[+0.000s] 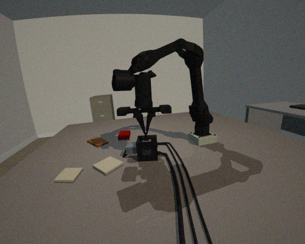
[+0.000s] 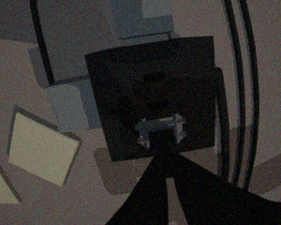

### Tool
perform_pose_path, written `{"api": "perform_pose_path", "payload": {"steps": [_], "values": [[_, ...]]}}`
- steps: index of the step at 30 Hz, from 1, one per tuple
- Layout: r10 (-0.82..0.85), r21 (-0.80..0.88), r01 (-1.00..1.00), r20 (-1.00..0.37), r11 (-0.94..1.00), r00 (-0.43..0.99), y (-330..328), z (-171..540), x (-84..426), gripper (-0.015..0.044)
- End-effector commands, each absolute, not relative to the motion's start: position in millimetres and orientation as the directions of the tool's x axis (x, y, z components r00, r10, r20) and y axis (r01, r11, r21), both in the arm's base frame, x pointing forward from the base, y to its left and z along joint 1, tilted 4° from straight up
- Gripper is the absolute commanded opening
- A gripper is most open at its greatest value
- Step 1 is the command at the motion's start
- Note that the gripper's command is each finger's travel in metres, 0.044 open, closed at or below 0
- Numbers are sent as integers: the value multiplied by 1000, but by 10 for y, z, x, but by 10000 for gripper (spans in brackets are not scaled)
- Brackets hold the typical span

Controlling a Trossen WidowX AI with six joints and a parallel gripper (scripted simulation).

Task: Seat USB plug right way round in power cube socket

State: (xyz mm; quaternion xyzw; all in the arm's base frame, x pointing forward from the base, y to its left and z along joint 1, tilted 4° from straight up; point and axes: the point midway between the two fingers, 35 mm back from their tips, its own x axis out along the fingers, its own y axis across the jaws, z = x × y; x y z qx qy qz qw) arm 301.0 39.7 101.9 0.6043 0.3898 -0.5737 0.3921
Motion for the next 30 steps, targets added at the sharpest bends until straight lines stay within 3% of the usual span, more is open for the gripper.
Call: {"api": "perform_pose_path", "payload": {"steps": [1, 12, 16, 30], "values": [[19, 23, 923, -999, -384, 33, 393, 992, 3007, 0], [19, 23, 923, -999, -384, 33, 393, 992, 3007, 0], [21, 27, 921, -999, -389, 38, 397, 1018, 3010, 95], [21, 27, 921, -999, -389, 38, 397, 1018, 3010, 95]]}}
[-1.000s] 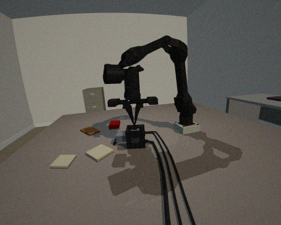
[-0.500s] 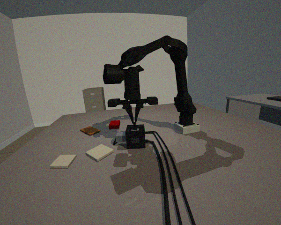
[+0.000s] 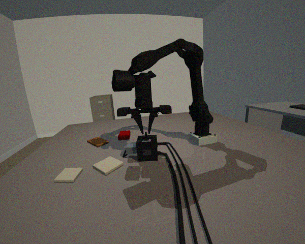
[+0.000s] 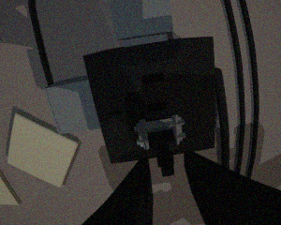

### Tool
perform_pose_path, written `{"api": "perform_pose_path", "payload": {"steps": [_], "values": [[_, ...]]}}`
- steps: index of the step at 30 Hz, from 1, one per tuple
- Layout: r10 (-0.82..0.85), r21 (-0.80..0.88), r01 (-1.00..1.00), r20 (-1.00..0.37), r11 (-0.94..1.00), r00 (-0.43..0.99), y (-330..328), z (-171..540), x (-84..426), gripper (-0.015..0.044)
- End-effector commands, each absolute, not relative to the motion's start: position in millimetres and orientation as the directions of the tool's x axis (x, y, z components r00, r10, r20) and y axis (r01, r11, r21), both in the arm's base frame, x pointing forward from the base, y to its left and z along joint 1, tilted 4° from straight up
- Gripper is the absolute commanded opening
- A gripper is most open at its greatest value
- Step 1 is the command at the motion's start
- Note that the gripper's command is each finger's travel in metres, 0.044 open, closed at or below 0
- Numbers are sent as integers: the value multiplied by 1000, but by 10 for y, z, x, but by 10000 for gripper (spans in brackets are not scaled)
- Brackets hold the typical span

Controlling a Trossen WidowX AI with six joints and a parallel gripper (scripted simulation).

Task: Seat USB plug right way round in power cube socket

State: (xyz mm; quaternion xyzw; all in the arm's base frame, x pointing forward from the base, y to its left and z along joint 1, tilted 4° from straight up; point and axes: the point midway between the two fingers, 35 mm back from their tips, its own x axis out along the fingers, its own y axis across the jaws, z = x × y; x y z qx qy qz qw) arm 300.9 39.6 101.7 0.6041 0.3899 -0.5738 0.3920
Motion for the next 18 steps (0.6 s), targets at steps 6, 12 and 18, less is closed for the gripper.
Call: {"api": "perform_pose_path", "payload": {"steps": [6, 12, 18], "values": [[21, 26, 921, -999, -389, 37, 398, 1037, 3009, 95], [21, 26, 921, -999, -389, 37, 402, 1097, 3009, 95], [21, 26, 921, -999, -389, 37, 406, 1157, 3009, 95]]}}
